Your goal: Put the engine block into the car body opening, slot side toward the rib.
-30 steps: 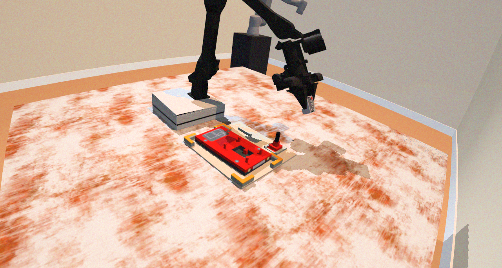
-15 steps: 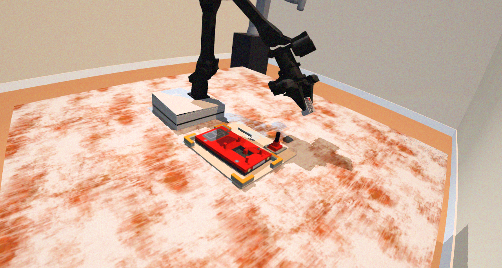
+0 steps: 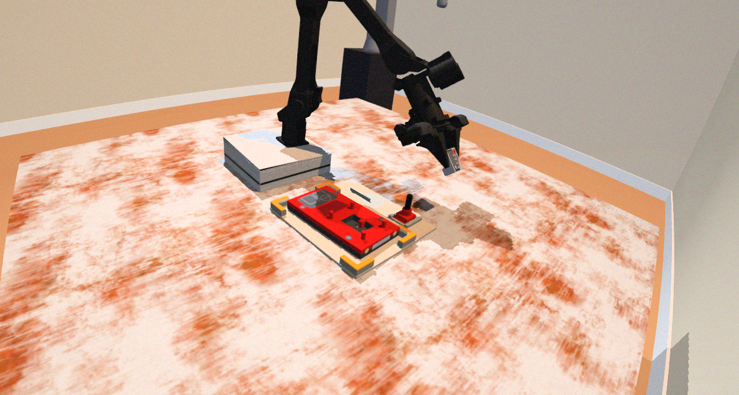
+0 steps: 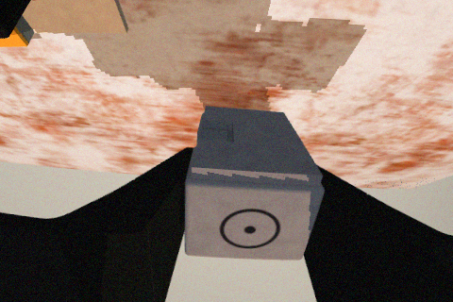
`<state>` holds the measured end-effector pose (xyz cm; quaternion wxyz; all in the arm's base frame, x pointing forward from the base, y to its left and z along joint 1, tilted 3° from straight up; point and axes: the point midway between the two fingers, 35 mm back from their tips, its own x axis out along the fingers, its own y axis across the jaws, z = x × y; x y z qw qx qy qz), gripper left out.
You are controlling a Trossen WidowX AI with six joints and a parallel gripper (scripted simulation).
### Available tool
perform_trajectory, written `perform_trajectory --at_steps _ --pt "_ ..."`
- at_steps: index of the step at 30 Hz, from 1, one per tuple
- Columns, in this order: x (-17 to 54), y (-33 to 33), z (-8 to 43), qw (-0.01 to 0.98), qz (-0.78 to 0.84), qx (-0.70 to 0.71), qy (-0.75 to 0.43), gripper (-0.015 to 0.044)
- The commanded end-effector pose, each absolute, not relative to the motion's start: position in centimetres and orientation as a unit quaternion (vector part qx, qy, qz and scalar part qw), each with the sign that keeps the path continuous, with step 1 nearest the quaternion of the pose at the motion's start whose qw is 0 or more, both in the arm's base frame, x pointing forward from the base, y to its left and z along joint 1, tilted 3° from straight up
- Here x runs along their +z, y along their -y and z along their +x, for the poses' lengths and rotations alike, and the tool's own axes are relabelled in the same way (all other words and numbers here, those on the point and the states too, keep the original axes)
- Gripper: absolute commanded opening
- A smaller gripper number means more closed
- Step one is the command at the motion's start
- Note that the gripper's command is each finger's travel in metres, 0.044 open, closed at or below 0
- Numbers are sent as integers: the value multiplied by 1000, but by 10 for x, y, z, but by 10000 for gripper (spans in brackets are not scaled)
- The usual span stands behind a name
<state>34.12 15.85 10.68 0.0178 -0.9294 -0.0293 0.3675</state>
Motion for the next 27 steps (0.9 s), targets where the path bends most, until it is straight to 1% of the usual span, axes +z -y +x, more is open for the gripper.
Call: perform_trajectory --at_steps 1,27 --pt "97 -157 340 15 -927 373 25 0" --pt "78 -158 341 15 -927 373 25 0"
